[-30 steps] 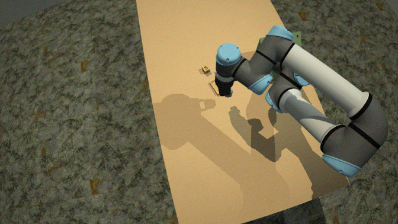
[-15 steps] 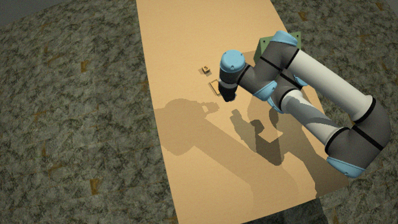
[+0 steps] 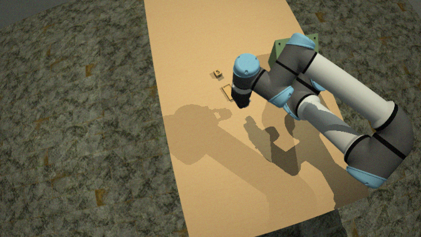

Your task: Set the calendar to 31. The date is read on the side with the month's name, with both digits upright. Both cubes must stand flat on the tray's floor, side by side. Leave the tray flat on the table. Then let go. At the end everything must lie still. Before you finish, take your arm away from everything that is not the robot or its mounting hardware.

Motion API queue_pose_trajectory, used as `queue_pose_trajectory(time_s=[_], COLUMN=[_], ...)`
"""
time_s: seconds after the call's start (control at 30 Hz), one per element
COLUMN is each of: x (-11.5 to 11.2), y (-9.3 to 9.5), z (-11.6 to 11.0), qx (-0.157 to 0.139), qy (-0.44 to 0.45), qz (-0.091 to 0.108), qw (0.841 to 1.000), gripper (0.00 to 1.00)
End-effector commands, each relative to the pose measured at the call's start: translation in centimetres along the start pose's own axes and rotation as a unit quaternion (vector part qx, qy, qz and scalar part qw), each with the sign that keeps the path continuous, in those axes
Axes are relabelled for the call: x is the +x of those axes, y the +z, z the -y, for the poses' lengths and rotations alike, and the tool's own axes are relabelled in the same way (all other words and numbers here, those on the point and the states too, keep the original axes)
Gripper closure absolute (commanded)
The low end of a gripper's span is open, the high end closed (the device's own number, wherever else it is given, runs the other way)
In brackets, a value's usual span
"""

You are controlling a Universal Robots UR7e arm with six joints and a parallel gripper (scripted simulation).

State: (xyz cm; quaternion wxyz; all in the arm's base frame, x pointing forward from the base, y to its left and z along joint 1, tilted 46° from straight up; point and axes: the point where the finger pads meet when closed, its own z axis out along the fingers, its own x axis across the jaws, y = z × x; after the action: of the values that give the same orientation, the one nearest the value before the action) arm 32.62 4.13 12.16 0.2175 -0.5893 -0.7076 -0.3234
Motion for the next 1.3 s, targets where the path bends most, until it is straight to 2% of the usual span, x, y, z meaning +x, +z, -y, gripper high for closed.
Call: queue_pose_trajectory(time_s=[0.0, 0.2, 0.37, 0.43, 0.73, 0.9, 1.27], x=[0.1, 0.1, 0.1, 0.1, 0.2, 0.2, 0.2], y=[0.2, 1.1, 3.0, 3.0, 7.2, 8.9, 9.7], z=[0.1, 0.1, 0.2, 0.2, 0.3, 0.3, 0.3], qx=[0.001, 0.001, 0.001, 0.001, 0.001, 0.001, 0.001], qy=[0.000, -0.001, -0.001, -0.001, -0.001, -0.001, -0.001], qz=[-0.002, -0.003, -0.003, -0.003, -0.003, -0.003, -0.003], qw=[1.000, 1.000, 1.000, 1.000, 1.000, 1.000, 1.000], gripper=[0.40, 0.40, 0.40, 0.40, 0.40, 0.40, 0.40])
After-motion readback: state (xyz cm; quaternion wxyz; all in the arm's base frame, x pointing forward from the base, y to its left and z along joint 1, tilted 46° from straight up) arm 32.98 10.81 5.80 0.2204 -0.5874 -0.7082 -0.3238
